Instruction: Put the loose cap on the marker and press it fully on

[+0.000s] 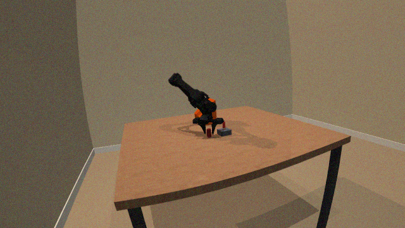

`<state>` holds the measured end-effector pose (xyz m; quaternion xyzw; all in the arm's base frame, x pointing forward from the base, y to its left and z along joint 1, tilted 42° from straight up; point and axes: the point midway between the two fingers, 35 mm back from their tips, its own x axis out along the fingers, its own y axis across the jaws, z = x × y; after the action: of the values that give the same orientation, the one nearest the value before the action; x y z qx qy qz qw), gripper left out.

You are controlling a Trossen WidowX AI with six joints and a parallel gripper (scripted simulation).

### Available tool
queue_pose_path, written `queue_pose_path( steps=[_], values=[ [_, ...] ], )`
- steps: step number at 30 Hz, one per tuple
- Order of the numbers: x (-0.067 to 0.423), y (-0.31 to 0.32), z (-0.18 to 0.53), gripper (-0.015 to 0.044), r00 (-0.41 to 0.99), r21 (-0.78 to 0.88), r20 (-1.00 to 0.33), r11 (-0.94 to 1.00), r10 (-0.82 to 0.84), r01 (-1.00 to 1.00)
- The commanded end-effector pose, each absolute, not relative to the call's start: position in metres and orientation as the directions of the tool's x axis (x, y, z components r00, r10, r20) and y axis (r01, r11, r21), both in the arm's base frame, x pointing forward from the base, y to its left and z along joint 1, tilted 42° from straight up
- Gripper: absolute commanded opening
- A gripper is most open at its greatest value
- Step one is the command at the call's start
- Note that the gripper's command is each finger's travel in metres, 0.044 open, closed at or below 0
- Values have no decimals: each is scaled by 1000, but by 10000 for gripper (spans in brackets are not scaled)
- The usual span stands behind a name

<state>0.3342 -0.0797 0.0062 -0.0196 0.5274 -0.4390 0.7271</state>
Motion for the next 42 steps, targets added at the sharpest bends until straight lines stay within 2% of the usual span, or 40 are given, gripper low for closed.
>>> queue_pose_path(
  steps=[1,5,14,17,42],
  values=[
    [332,-82,1,241,49,-504,-747,612,-663,610],
    [332,-82,1,136,49,-504,-747,612,-663,610],
    [332,-82,1,76,49,-504,-747,612,-663,610],
    [333,-79,5,0,49,-503,-747,612,-663,610],
    [331,-28,43,0,50,-499,-752,617,-657,609]
  ],
)
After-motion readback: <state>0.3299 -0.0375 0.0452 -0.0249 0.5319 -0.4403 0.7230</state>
